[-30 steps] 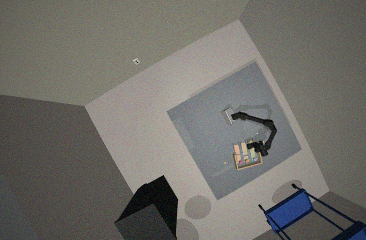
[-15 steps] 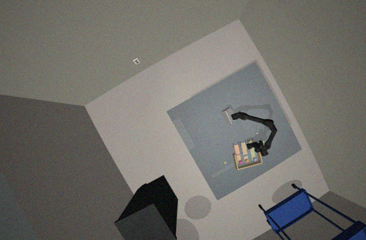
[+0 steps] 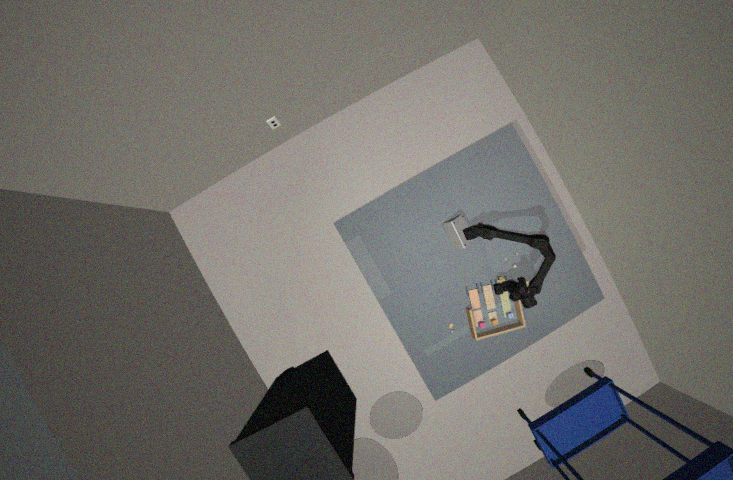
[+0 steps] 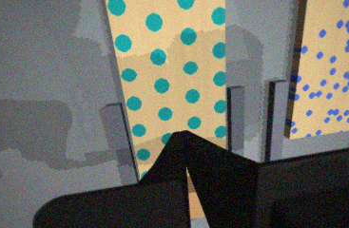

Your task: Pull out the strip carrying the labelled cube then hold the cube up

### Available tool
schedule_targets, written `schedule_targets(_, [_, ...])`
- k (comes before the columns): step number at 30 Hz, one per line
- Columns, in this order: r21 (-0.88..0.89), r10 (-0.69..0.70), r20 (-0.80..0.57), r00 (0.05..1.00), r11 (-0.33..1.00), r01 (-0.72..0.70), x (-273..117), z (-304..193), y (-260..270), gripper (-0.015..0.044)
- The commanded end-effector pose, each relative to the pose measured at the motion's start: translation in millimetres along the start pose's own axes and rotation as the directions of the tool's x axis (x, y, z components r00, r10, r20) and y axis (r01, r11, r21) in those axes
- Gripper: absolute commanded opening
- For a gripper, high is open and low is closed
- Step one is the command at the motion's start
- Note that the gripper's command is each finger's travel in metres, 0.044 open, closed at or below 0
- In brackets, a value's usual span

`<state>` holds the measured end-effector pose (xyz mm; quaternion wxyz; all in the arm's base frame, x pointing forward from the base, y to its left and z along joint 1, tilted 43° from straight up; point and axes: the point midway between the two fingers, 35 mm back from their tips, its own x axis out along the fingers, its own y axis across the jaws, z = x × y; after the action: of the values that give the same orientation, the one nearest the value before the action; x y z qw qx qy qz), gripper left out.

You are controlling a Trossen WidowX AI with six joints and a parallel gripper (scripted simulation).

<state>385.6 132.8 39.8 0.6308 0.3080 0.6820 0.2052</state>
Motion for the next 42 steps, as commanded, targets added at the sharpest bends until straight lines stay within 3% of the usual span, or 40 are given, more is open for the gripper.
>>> schedule_targets(1, [0.009, -0.003, -0.022, 1.000, 1.000, 0.003, 6, -11, -1, 0.0000])
schedule_targets(42, [0.012, -0.002, -0.025, 1.000, 1.000, 0.003, 7, -73, -2, 0.0000])
